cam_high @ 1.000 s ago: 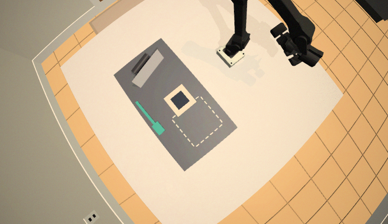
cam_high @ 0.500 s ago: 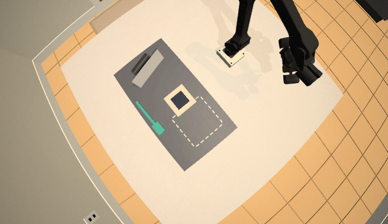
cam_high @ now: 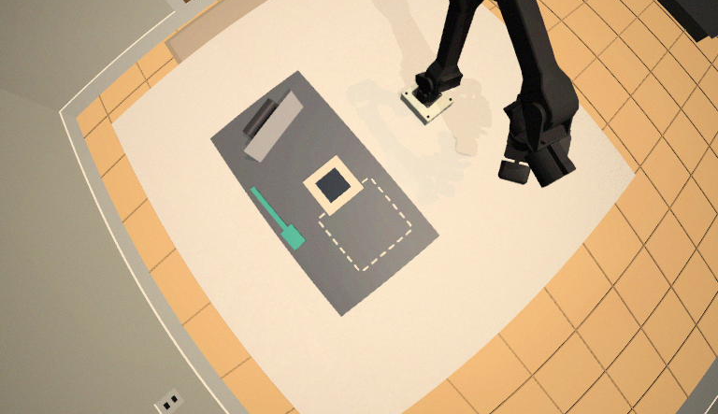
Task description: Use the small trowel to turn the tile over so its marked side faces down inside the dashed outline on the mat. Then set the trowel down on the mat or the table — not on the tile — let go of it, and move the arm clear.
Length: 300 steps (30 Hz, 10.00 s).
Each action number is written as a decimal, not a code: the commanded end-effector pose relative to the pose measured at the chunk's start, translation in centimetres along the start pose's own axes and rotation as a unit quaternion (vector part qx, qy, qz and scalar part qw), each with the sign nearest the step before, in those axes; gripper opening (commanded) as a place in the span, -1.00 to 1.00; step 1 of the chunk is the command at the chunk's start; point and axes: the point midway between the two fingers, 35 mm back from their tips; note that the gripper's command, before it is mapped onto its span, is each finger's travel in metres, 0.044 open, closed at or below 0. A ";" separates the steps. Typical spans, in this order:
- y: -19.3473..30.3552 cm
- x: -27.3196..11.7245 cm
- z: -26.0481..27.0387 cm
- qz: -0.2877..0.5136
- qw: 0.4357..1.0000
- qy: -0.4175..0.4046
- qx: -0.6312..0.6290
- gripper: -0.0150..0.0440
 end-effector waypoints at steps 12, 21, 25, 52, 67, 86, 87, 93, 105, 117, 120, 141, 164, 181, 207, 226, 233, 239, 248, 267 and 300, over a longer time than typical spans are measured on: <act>3.7 -4.3 -6.9 -0.005 0.970 0.095 0.223 -0.15; 7.1 -7.3 -10.3 -0.015 0.924 0.144 0.354 -0.15; 8.8 -8.7 -11.4 -0.023 0.898 0.161 0.409 -0.15; 24.0 -18.3 -14.8 -0.070 0.625 0.256 0.734 -0.15; 33.2 -22.4 -12.2 -0.094 0.441 0.282 0.847 -0.15; 44.4 -25.9 -4.8 -0.134 0.140 0.278 0.941 -0.15; 44.9 -26.0 -4.3 -0.136 0.124 0.276 0.943 -0.15; 47.9 -26.4 -1.0 -0.146 0.026 0.268 0.952 -0.15; 52.5 -26.5 5.4 -0.162 -0.144 0.247 0.945 -0.15; 52.6 -26.2 5.4 -0.162 -0.138 0.249 0.945 -0.15; 53.0 -25.8 5.4 -0.162 -0.139 0.248 0.945 -0.15; 54.3 -23.7 5.1 -0.161 -0.144 0.247 0.945 -0.15; 54.2 -22.5 4.6 -0.161 -0.144 0.247 0.945 -0.15; 54.2 -22.5 4.6 -0.161 -0.144 0.247 0.945 -0.15; 54.2 -22.5 4.6 -0.161 -0.144 0.247 0.945 -0.15; 54.2 -22.5 4.6 -0.161 -0.144 0.247 0.945 -0.15; 54.2 -22.5 4.6 -0.161 -0.144 0.247 0.945 -0.15; 54.2 -22.7 4.7 -0.160 -0.142 0.250 0.944 -0.15; 52.4 -22.0 3.8 -0.162 -0.144 0.246 0.945 -0.15; 49.7 -19.7 1.9 -0.162 -0.143 0.245 0.945 -0.15; 50.6 -23.0 3.4 -0.115 0.031 0.271 0.955 -0.15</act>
Point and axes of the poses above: the point midway between the two fingers, 35 mm back from their tips, its own x axis out along the fingers, its own z axis across the jaws, y = z × x, and after that the axes turned 5 degrees about -x, right-handed
